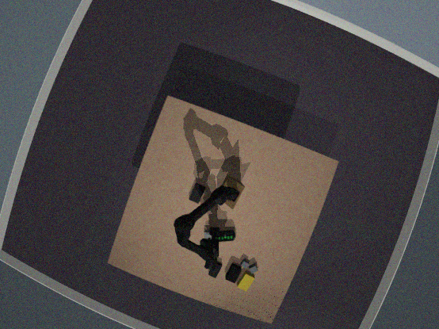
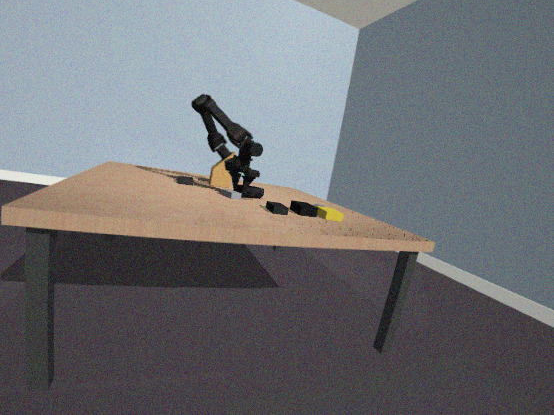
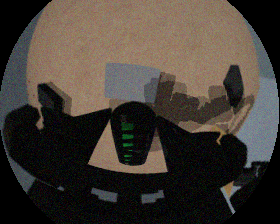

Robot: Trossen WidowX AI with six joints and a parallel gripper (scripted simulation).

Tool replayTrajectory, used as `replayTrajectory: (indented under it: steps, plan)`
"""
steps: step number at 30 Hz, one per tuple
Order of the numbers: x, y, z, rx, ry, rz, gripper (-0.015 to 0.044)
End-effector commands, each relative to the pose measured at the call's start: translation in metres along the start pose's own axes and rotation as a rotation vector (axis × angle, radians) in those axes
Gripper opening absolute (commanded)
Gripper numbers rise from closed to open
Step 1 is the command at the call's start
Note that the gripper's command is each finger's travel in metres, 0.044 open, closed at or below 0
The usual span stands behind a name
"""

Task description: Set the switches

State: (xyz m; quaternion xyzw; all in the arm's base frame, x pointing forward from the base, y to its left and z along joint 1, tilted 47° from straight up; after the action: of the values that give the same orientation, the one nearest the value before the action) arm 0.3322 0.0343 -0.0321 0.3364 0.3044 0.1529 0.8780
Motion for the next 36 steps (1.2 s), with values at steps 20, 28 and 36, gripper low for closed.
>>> replayTrajectory:
  steps: [20, 28, 36]
  plan:
    - [0.002, 0.005, -0.008, 0.002, 0.003, 0.001, 0.0440]
    - [0.012, 0.040, -0.060, 0.003, 0.002, 0.000, 0.0440]
    - [0.012, 0.040, -0.060, 0.003, 0.002, 0.000, 0.0440]
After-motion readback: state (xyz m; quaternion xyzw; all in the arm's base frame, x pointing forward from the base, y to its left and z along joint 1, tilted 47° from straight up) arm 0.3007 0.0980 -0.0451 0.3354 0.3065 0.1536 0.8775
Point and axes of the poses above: the point midway between the two fingers, 35 mm back from their tips, its own y axis back along the fingers, its own x axis across the jaws, z = x × y, the point moved 8 cm from there along y, back along the fingers, and after that the axes turned 13 degrees about y, right-handed, at the moved point
